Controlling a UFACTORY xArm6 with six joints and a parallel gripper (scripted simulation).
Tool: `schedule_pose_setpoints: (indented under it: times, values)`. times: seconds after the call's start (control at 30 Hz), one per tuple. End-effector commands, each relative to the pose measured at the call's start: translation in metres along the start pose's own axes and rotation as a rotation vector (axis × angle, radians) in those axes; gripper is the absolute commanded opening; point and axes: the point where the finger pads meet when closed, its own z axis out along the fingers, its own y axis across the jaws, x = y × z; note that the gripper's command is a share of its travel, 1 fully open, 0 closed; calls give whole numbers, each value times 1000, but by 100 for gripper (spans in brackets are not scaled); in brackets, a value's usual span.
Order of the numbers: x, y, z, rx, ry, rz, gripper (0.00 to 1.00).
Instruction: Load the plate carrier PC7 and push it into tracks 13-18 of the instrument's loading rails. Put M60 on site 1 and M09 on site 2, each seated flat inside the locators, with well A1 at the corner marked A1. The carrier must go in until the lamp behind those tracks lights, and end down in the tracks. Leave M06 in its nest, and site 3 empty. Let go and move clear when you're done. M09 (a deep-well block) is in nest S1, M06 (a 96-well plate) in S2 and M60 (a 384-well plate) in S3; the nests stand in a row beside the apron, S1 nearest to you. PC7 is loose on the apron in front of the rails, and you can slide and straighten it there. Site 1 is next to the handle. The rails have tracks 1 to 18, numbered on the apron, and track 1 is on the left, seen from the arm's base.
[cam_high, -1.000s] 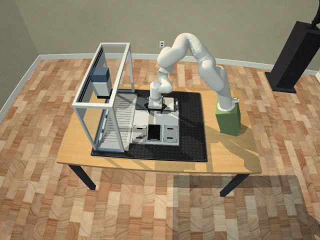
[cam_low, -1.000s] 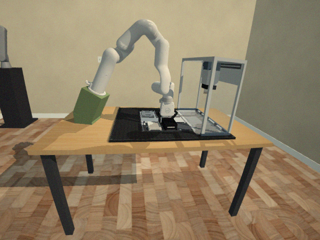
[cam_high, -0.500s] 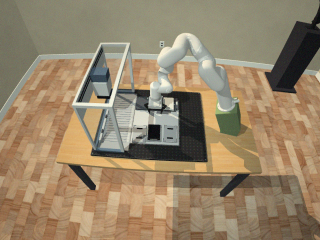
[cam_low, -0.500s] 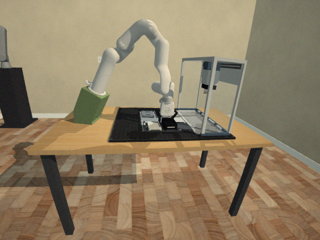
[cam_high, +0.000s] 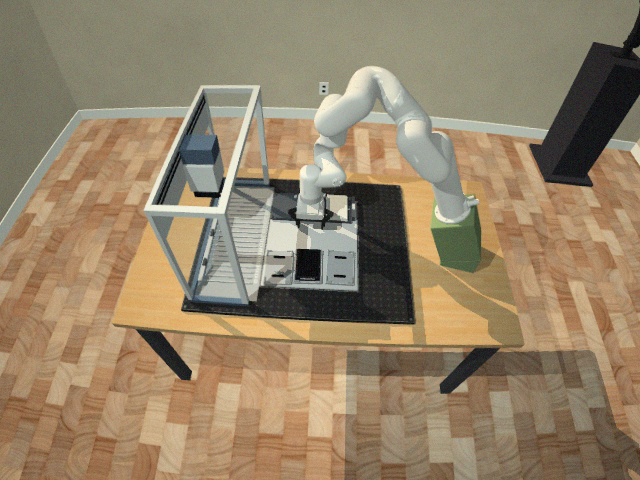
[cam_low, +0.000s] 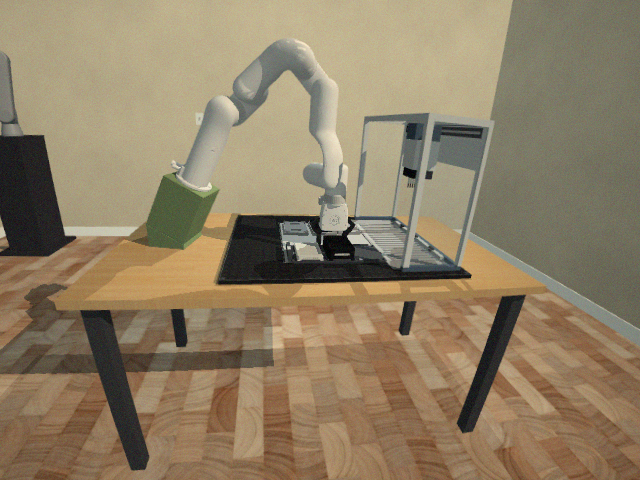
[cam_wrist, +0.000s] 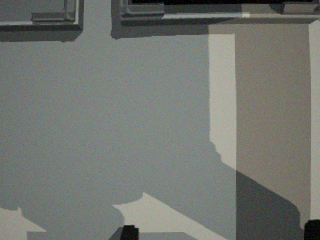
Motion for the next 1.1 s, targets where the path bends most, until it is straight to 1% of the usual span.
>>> schedule_pose_setpoints:
  times: [0.0,0.17,1.07]
  values:
    - [0,1,-1,-4,-2,0,100]
    - [0,1,-2,-4,-2,0,100]
    - [0,1,-44,-4,-2,0,100]
